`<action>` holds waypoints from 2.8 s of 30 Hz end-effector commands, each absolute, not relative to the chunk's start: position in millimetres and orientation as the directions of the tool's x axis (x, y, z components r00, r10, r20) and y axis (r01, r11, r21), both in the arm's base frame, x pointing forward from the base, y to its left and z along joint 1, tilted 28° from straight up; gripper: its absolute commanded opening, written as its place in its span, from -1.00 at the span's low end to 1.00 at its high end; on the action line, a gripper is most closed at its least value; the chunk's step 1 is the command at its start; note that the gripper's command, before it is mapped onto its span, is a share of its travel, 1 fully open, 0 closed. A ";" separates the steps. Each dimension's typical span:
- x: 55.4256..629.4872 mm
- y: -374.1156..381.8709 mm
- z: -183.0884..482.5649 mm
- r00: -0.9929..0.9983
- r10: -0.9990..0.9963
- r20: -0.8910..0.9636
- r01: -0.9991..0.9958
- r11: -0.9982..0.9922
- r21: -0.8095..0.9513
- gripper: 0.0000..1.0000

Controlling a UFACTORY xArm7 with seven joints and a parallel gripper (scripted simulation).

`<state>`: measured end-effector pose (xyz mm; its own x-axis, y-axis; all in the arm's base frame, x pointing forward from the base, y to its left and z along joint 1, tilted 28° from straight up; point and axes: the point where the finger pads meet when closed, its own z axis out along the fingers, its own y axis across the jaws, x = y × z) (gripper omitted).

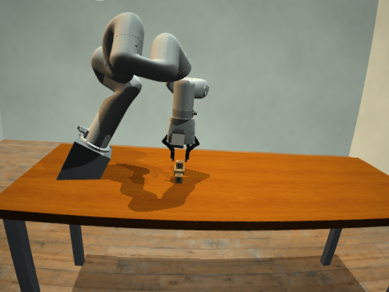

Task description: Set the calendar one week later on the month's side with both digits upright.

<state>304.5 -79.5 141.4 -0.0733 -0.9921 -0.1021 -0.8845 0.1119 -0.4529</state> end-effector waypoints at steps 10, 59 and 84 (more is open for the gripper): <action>308.6 -79.3 135.2 -0.074 -0.992 -0.101 -0.884 0.112 -0.455 -0.05; 329.7 -76.5 95.5 -0.074 -0.992 -0.101 -0.884 0.112 -0.455 -0.05; 329.7 -76.5 95.5 -0.074 -0.992 -0.101 -0.884 0.112 -0.455 -0.05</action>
